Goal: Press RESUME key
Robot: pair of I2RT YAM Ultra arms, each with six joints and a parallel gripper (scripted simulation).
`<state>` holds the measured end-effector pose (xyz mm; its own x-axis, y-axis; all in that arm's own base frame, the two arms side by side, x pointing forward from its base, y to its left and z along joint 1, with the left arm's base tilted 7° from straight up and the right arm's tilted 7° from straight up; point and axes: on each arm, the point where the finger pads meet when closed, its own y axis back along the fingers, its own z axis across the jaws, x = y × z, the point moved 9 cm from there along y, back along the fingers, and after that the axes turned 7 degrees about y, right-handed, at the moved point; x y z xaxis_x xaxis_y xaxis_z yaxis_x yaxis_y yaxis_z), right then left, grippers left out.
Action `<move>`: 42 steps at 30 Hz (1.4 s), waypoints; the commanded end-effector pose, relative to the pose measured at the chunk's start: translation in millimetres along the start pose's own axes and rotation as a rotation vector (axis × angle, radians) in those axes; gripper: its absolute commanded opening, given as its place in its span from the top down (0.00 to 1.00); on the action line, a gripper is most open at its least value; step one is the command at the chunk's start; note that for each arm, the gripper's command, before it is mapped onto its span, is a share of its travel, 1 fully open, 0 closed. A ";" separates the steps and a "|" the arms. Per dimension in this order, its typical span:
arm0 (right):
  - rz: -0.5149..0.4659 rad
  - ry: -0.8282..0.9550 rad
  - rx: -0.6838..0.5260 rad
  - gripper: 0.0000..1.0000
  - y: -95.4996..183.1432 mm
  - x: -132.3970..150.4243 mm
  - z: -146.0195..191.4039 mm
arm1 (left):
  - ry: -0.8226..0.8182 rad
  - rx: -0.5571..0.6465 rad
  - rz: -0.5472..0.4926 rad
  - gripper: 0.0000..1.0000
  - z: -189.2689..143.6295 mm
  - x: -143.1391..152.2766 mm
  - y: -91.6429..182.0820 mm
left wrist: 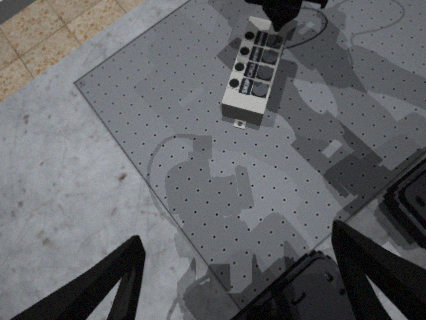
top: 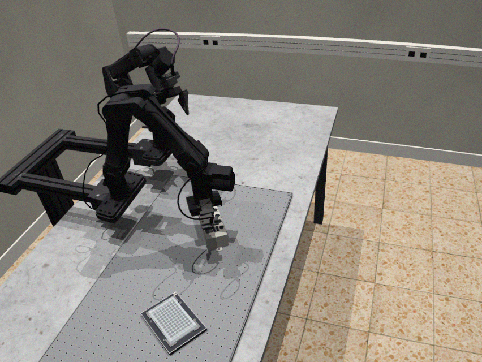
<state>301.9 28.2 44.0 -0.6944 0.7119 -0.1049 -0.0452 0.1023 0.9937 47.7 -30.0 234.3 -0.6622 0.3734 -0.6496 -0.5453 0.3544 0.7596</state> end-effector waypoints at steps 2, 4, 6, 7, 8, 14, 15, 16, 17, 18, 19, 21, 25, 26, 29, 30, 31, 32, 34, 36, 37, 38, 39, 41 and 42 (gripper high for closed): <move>-0.006 0.004 -0.005 1.00 3.6 1.1 -2.5 | -0.006 -0.004 -0.001 0.00 0.3 -4.3 -5.0; -0.006 0.004 -0.005 1.00 3.6 1.1 -2.5 | -0.006 -0.004 0.000 0.00 0.4 -4.2 -5.6; -0.006 0.004 -0.005 1.00 3.6 1.1 -2.6 | -0.006 -0.004 0.000 0.00 0.4 -4.1 -6.1; -0.006 0.004 -0.005 1.00 3.6 1.1 -2.6 | -0.007 -0.003 0.001 0.00 0.3 -4.0 -6.3; -0.006 0.004 -0.005 1.00 3.6 1.1 -2.6 | -0.008 -0.002 0.001 0.00 0.2 -3.9 -6.6; -0.005 0.004 -0.004 1.00 3.6 1.3 -2.7 | -0.010 -0.001 0.004 0.00 0.1 -3.5 -7.7; -0.005 0.004 -0.004 1.00 3.6 1.3 -2.7 | -0.010 -0.001 0.004 0.00 0.1 -3.5 -7.7; -0.005 0.004 -0.004 1.00 3.6 1.3 -2.7 | -0.010 0.000 0.004 0.00 0.1 -3.4 -8.0; -0.005 0.004 -0.004 1.00 3.6 1.3 -2.7 | -0.011 0.000 0.005 0.00 0.0 -3.3 -8.3; -0.005 0.004 -0.004 1.00 3.6 1.3 -2.7 | -0.011 0.000 0.005 0.00 0.0 -3.3 -8.4; -0.005 0.004 -0.004 1.00 3.6 1.3 -2.7 | -0.011 0.000 0.005 0.00 0.0 -3.2 -8.6; -0.005 0.004 -0.004 1.00 3.6 1.3 -2.7 | -0.011 0.001 0.006 0.00 0.0 -3.1 -8.9; -0.005 0.004 -0.004 1.00 3.6 1.3 -2.7 | -0.012 0.001 0.007 0.00 0.0 -3.0 -9.6; -0.005 0.004 -0.004 1.00 3.6 1.3 -2.7 | -0.012 0.001 0.007 0.00 -0.1 -2.9 -9.8; -0.005 0.004 -0.004 1.00 3.6 1.3 -2.7 | -0.023 0.013 0.008 0.00 -1.1 -2.8 -10.3; -0.005 0.004 -0.004 1.00 3.6 1.3 -2.7 | -0.026 0.017 0.008 0.00 -1.5 -2.7 -10.5; -0.005 0.004 -0.004 1.00 3.6 1.3 -2.7 | -0.026 0.017 0.008 0.00 -1.5 -2.7 -10.5; -0.005 0.004 -0.004 1.00 3.6 1.3 -2.7 | -0.026 0.017 0.008 0.00 -1.5 -2.7 -10.5; -0.005 0.004 -0.004 1.00 3.6 1.3 -2.7 | -0.034 0.024 0.009 0.00 -2.2 -2.6 -11.0; -0.005 0.004 -0.004 1.00 3.6 1.3 -2.7 | -0.040 0.029 0.010 0.00 -2.7 -2.5 -11.4; -0.005 0.004 -0.004 1.00 3.6 1.3 -2.7 | -0.043 0.032 0.010 0.00 -3.0 -2.5 -11.5; -0.005 0.004 -0.004 1.00 3.6 1.3 -2.7 | -0.046 0.034 0.010 0.00 -3.2 -2.5 -11.7; -0.005 0.004 -0.004 1.00 3.6 1.3 -2.7 | -0.049 0.036 0.010 0.00 -3.5 -2.4 -11.9; -0.005 0.004 -0.004 1.00 3.6 1.3 -2.7 | -0.054 0.041 0.011 0.00 -4.0 -2.3 -12.3; -0.005 0.004 -0.004 1.00 3.6 1.3 -2.7 | -0.057 0.043 0.011 0.00 -4.2 -2.3 -12.4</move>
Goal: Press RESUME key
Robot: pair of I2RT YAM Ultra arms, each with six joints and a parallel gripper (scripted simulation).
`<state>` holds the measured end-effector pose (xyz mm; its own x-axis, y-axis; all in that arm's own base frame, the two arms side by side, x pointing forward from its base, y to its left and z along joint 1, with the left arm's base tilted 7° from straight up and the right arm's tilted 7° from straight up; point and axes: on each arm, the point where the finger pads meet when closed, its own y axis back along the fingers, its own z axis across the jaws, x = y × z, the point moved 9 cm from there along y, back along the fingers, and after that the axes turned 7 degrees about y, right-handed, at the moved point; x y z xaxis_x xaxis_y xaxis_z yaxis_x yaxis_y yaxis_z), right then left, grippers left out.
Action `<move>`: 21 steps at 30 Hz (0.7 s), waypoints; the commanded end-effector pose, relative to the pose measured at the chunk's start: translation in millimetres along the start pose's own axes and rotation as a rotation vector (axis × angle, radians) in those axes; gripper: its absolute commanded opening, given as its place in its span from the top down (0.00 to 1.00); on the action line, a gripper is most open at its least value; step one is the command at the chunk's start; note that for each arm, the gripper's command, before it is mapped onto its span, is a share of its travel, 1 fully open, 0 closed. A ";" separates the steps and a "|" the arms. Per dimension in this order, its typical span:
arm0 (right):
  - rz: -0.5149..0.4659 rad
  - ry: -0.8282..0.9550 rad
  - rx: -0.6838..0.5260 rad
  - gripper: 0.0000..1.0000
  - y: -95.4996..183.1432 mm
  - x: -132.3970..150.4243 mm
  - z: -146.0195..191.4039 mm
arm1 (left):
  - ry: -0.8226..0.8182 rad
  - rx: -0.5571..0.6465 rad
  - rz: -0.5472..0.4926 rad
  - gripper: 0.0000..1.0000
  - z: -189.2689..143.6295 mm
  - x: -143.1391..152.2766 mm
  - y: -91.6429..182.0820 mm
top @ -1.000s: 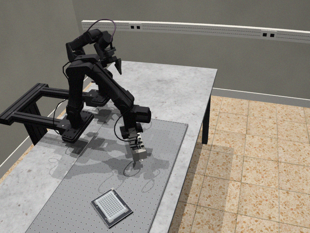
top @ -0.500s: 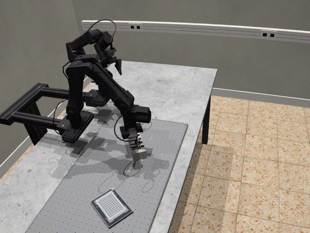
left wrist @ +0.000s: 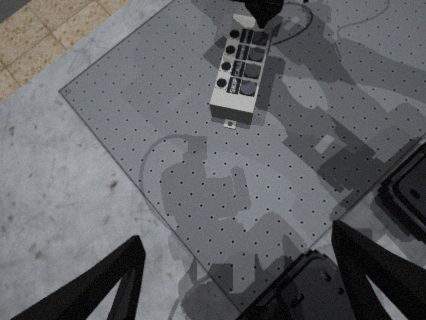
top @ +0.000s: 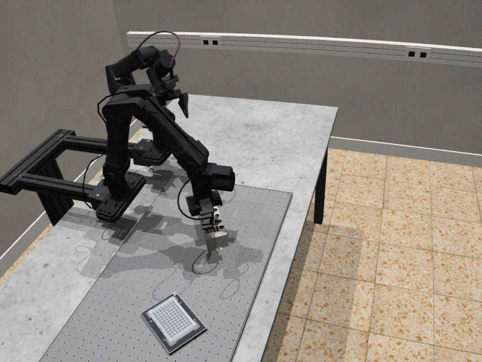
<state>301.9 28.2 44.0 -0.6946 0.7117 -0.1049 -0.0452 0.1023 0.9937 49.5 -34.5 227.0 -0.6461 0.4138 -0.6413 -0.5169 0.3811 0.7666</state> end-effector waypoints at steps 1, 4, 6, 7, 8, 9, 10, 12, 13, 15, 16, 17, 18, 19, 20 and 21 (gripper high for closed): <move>-0.005 0.004 -0.004 1.00 3.6 1.3 -2.7 | -0.017 0.008 -0.001 0.00 -1.5 -4.2 -4.5; -0.009 0.004 -0.009 1.00 -0.5 0.3 -1.6 | -0.021 0.009 0.000 0.00 -1.6 -4.2 -5.1; -0.005 0.004 -0.004 1.00 -3.6 0.5 -2.1 | -0.020 0.007 0.000 0.00 -1.5 -4.2 -5.3; -0.005 0.004 -0.004 1.00 -3.6 0.5 -2.1 | -0.020 0.007 0.000 0.00 -1.5 -4.2 -5.3; -0.003 0.004 -0.001 1.00 -5.9 1.0 -2.2 | -0.021 0.006 0.000 0.00 -1.5 -4.2 -5.6; -0.003 0.004 -0.001 1.00 -7.3 0.9 -2.4 | -0.022 0.005 -0.001 0.00 -1.5 -4.2 -5.7; -0.003 0.004 -0.001 1.00 -8.7 0.8 -2.5 | -0.023 0.005 -0.001 0.00 -1.5 -4.2 -5.8; -0.003 0.004 -0.001 1.00 -11.5 0.8 -2.7 | -0.025 0.005 -0.001 0.00 -1.5 -4.2 -6.1; -0.003 0.004 -0.001 1.00 -12.9 0.9 -2.8 | -0.032 0.005 -0.001 0.00 -1.6 -4.2 -6.3; -0.003 0.005 -0.001 1.00 -15.7 1.1 -2.8 | -0.041 0.005 -0.002 0.00 -1.7 -4.3 -6.6; -0.003 0.005 -0.001 1.00 -17.1 1.2 -2.9 | -0.045 0.006 -0.002 0.00 -1.8 -4.3 -6.8; -0.003 0.005 -0.001 1.00 -18.5 1.1 -3.0 | -0.048 0.006 -0.002 0.00 -1.8 -4.3 -7.0; -0.003 0.005 -0.001 1.00 -19.9 1.1 -3.1 | -0.051 0.006 -0.002 0.00 -1.9 -4.4 -7.2; -0.003 0.005 -0.001 1.00 -21.3 1.1 -3.2 | -0.054 0.007 -0.003 0.00 -2.0 -4.4 -7.3; -0.003 0.005 -0.001 1.00 -22.7 1.2 -3.2 | -0.057 0.007 -0.003 0.00 -2.1 -4.5 -7.5; -0.003 0.005 -0.001 1.00 -24.1 1.3 -3.3 | -0.060 0.008 -0.003 0.00 -2.2 -4.5 -7.7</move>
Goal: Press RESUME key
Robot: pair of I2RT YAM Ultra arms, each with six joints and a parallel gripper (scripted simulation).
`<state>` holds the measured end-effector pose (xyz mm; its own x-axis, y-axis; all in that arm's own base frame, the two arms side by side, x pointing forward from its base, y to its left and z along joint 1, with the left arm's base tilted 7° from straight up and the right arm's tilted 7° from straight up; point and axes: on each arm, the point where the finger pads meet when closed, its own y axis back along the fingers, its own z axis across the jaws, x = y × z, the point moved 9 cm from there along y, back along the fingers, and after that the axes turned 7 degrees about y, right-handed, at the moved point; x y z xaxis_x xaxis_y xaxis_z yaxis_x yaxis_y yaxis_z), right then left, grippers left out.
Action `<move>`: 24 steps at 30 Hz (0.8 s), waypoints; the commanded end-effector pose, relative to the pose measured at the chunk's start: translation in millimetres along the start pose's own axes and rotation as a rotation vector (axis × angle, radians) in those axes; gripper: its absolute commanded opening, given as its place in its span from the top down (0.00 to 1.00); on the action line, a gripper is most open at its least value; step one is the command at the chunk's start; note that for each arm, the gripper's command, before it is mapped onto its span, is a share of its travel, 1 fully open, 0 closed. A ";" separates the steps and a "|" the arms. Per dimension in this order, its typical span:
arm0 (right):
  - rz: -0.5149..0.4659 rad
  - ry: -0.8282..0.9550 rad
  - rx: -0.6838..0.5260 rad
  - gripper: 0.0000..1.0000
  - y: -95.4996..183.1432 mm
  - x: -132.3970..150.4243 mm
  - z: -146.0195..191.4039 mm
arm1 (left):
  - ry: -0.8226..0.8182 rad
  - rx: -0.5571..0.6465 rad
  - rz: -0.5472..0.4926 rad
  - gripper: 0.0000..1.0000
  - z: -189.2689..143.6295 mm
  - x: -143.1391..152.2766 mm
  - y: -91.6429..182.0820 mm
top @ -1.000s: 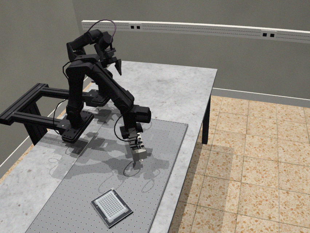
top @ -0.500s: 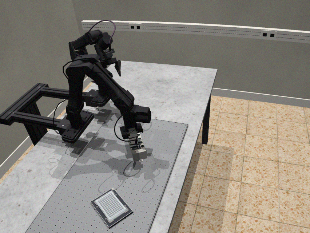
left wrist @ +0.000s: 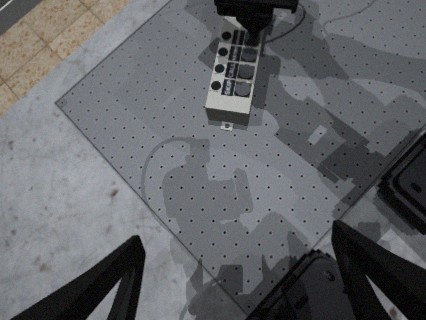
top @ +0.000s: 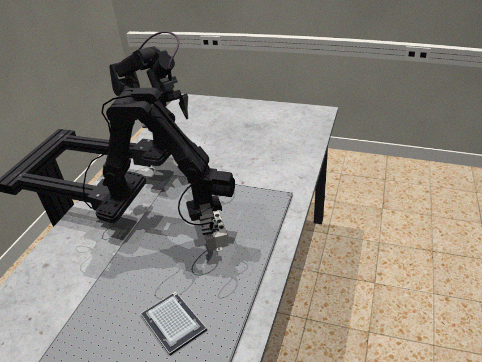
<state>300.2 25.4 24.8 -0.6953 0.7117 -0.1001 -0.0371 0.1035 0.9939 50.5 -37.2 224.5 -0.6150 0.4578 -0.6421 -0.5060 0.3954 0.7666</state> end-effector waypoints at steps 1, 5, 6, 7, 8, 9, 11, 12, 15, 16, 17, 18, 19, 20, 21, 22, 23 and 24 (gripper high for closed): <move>-0.008 0.004 -0.008 1.00 -6.2 0.1 -0.8 | -0.009 -0.010 -0.004 0.00 -0.4 -4.4 -4.4; -0.008 0.004 -0.009 1.00 -7.5 0.5 -0.2 | -0.007 -0.008 -0.005 0.00 -0.7 -4.6 -4.9; -0.008 0.004 -0.008 1.00 -8.2 0.4 -0.2 | -0.007 -0.008 -0.006 0.00 -0.8 -4.7 -5.1; -0.008 0.004 -0.008 1.00 -8.9 0.3 -0.2 | -0.008 -0.007 -0.007 0.00 -0.9 -4.8 -5.3; -0.007 0.004 -0.008 1.00 -9.6 0.1 -0.2 | -0.009 -0.006 -0.007 0.00 -1.1 -4.9 -5.4; -0.007 0.003 -0.008 1.00 -10.3 0.0 -0.2 | -0.010 -0.006 -0.008 0.00 -1.2 -5.0 -5.6; -0.007 0.003 -0.008 1.00 -11.6 -0.2 -0.2 | -0.012 -0.004 -0.009 0.00 -1.5 -5.1 -6.0; -0.007 0.002 -0.008 1.00 -12.3 -0.3 -0.2 | -0.013 -0.003 -0.010 0.00 -1.7 -5.2 -6.2; -0.008 0.003 -0.008 1.00 -14.3 -0.2 0.2 | -0.016 -0.001 -0.012 0.00 -2.2 -5.5 -6.8; -0.008 0.003 -0.008 1.00 -15.0 -0.3 0.2 | -0.017 0.000 -0.012 0.00 -2.3 -5.6 -6.9; -0.008 0.003 -0.008 1.00 -15.6 -0.5 0.1 | -0.018 0.001 -0.013 0.00 -2.5 -5.7 -7.2; -0.008 0.002 -0.008 1.00 -16.3 -0.6 0.0 | -0.019 0.002 -0.014 0.00 -2.7 -5.8 -7.3; -0.008 0.002 -0.008 1.00 -16.3 -0.6 0.0 | -0.019 0.002 -0.014 0.00 -2.7 -5.8 -7.3; -0.008 0.002 -0.008 1.00 -16.3 -0.6 0.0 | -0.019 0.002 -0.014 0.00 -2.7 -5.8 -7.3; -0.008 0.001 -0.008 1.00 -17.0 -0.6 0.0 | -0.020 0.004 -0.015 0.00 -3.1 -6.1 -7.8; -0.008 0.002 -0.008 1.00 -17.7 -0.6 0.0 | -0.022 0.005 -0.016 0.00 -3.3 -6.2 -8.0; -0.008 0.002 -0.008 1.00 -18.4 -0.6 0.0 | -0.022 0.006 -0.018 0.00 -3.5 -6.3 -8.1; -0.008 0.002 -0.008 1.00 -19.0 -0.6 0.0 | -0.023 0.007 -0.019 0.00 -3.7 -6.4 -8.3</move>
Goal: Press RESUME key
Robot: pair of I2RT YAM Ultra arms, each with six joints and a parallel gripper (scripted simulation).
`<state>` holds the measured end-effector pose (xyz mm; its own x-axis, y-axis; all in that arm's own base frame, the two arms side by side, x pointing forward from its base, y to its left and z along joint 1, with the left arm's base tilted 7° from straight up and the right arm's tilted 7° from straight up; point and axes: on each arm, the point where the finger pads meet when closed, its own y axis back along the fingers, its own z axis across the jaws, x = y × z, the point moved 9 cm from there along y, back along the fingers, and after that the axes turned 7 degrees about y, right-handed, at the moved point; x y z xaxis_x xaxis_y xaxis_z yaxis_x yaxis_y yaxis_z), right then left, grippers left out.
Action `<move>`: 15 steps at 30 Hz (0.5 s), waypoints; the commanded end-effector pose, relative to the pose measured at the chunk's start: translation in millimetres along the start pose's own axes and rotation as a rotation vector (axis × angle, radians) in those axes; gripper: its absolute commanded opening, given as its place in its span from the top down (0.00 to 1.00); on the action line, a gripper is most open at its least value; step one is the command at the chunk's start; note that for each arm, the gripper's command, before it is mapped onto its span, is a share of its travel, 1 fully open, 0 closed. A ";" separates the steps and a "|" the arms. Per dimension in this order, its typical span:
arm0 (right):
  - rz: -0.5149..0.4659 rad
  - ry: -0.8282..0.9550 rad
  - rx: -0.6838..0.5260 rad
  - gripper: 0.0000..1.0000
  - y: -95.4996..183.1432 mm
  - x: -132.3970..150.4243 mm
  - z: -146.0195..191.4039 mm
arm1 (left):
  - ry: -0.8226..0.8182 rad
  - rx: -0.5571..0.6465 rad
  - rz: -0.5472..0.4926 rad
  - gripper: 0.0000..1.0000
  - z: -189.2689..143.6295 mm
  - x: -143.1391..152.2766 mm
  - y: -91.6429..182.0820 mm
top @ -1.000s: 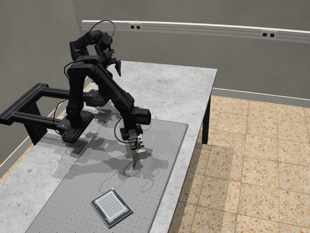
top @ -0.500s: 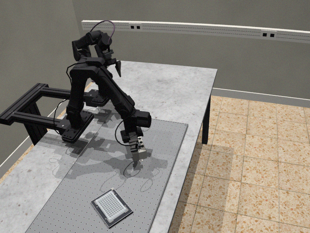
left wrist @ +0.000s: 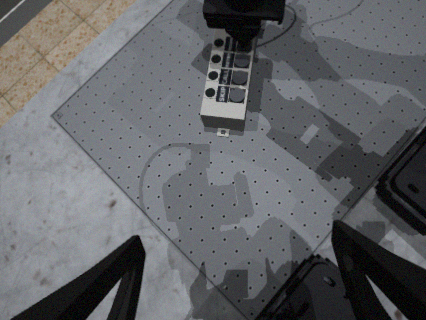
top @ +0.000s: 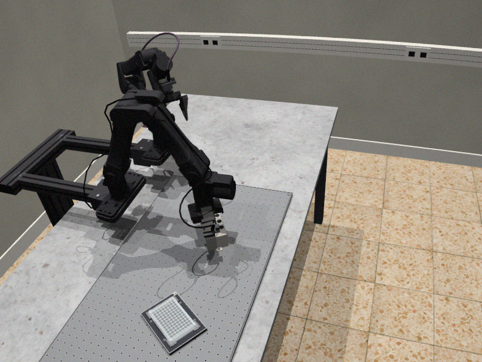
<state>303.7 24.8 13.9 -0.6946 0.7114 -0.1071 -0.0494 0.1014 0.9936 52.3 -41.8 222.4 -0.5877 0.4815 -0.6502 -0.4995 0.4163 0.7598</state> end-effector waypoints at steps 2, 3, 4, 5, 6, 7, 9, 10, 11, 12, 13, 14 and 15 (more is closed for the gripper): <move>-0.001 0.003 0.002 1.00 -9.3 1.1 -2.7 | 0.010 -0.011 -0.010 0.00 -1.4 -4.8 -4.6; -0.001 0.003 0.002 1.00 -9.9 1.2 -2.7 | 0.009 -0.010 -0.012 0.00 -1.6 -5.0 -4.8; -0.001 0.003 0.002 1.00 -10.6 1.2 -2.8 | 0.008 -0.008 -0.013 0.00 -1.9 -5.1 -5.0; -0.001 0.003 0.002 1.00 -11.3 1.2 -2.8 | 0.007 -0.007 -0.014 0.00 -2.2 -5.3 -5.3; -0.001 0.003 0.002 1.00 -11.9 1.2 -2.8 | 0.006 -0.005 -0.015 0.00 -2.5 -5.4 -5.5; -0.001 0.003 0.002 1.00 -12.6 1.2 -2.8 | 0.005 -0.004 -0.016 0.00 -2.8 -5.6 -5.7; -0.001 0.003 0.002 1.00 -14.0 1.2 -2.8 | 0.003 -0.001 -0.019 0.00 -3.4 -5.9 -6.2; -0.001 0.003 0.002 1.00 -14.6 1.2 -2.8 | 0.002 0.001 -0.020 0.00 -3.7 -6.0 -6.4; -0.001 0.003 0.002 1.00 -15.3 1.2 -2.8 | 0.001 0.002 -0.021 0.00 -4.0 -6.2 -6.6; -0.001 0.003 0.002 1.00 -15.3 1.2 -2.8 | 0.001 0.002 -0.021 0.00 -4.0 -6.2 -6.6; -0.001 0.003 0.002 1.00 -15.3 1.2 -2.8 | 0.001 0.002 -0.021 0.00 -4.0 -6.2 -6.6; -0.001 0.003 0.002 1.00 -16.0 1.2 -2.8 | 0.001 0.004 -0.024 0.00 -4.6 -6.6 -7.2; 0.007 0.005 0.013 1.00 -16.6 2.5 -4.4 | 0.000 0.006 -0.026 0.00 -4.9 -6.7 -7.3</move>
<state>304.0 24.6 11.5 -0.6960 0.7102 -0.1061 -0.0481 0.1013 0.9937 53.2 -46.5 221.3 -0.5742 0.4835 -0.6607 -0.4948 0.4380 0.7506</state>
